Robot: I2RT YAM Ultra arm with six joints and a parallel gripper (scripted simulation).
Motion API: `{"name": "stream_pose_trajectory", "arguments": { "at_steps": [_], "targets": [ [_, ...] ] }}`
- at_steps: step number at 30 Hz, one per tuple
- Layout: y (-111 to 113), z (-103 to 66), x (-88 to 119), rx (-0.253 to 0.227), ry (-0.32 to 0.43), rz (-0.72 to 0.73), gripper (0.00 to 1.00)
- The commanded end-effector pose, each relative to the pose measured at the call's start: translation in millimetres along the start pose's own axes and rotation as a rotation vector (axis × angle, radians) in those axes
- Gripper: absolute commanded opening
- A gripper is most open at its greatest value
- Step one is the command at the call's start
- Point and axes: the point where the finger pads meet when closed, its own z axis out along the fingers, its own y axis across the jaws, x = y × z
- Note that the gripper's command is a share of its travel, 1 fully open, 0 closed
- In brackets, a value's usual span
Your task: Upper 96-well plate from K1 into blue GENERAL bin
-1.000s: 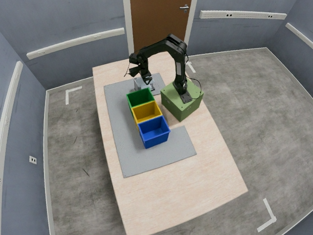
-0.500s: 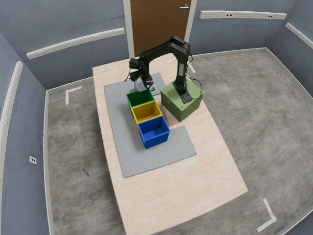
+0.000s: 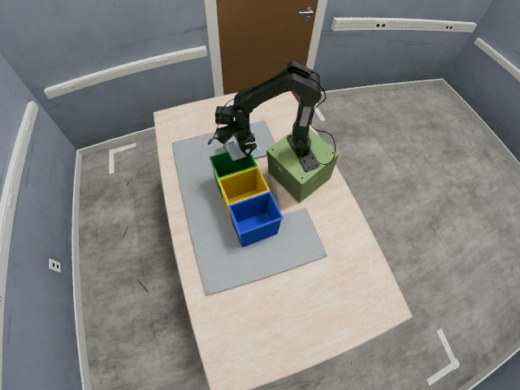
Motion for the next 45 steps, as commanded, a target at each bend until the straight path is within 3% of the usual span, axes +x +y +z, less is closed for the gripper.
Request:
{"name": "stream_pose_trajectory", "arguments": {
  "at_steps": [1,15,24,45],
  "targets": [
    [8.2,-6.5,-2.1,0.024,-0.025,0.027,0.00],
    [46.0,-8.0,-13.8,0.025,-0.035,0.026,0.00],
    [73.9,-16.4,-32.0,0.028,-0.070,0.025,0.00],
    [137.7,-7.4,-43.3,0.019,-0.037,0.027,0.00]
  ]
}}
